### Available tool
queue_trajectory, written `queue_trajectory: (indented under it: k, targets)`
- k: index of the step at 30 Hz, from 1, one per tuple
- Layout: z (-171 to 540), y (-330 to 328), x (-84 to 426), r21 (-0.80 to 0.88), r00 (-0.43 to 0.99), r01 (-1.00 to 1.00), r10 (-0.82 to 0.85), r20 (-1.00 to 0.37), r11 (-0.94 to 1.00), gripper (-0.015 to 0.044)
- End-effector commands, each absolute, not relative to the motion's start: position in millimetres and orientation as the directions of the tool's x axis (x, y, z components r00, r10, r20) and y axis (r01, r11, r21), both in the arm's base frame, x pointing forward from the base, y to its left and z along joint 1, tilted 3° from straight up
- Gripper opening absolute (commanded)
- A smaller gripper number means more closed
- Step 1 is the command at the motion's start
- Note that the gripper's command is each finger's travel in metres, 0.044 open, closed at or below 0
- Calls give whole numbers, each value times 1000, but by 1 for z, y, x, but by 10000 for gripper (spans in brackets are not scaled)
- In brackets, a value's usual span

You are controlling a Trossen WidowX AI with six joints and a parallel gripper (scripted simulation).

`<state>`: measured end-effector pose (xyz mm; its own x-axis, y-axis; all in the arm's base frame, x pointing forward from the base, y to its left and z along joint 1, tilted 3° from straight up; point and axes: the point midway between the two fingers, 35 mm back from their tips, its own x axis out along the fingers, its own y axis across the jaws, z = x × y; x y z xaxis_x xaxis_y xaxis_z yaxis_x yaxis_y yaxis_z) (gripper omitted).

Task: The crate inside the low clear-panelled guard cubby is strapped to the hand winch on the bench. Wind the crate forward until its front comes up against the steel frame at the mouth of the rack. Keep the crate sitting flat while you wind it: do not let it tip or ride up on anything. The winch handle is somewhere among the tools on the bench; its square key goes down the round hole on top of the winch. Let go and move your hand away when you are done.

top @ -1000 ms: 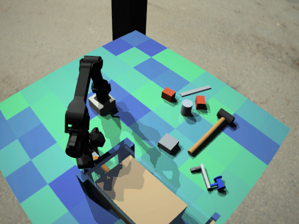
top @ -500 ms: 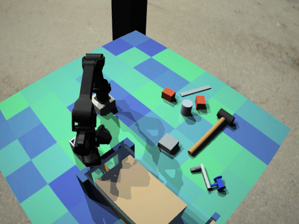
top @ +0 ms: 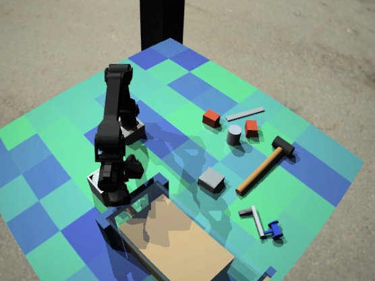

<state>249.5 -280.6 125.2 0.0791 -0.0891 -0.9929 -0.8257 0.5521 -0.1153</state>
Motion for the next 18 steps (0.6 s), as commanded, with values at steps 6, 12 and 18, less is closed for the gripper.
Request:
queue_trajectory:
  k: [6, 12, 18]
  targets:
    - [123, -248, 250, -81, 72, -842, -38, -997, 533, 0]
    - [122, -240, 248, -81, 72, -842, -38, -997, 533, 0]
    - [122, -233, 246, -80, 72, -842, -37, -997, 533, 0]
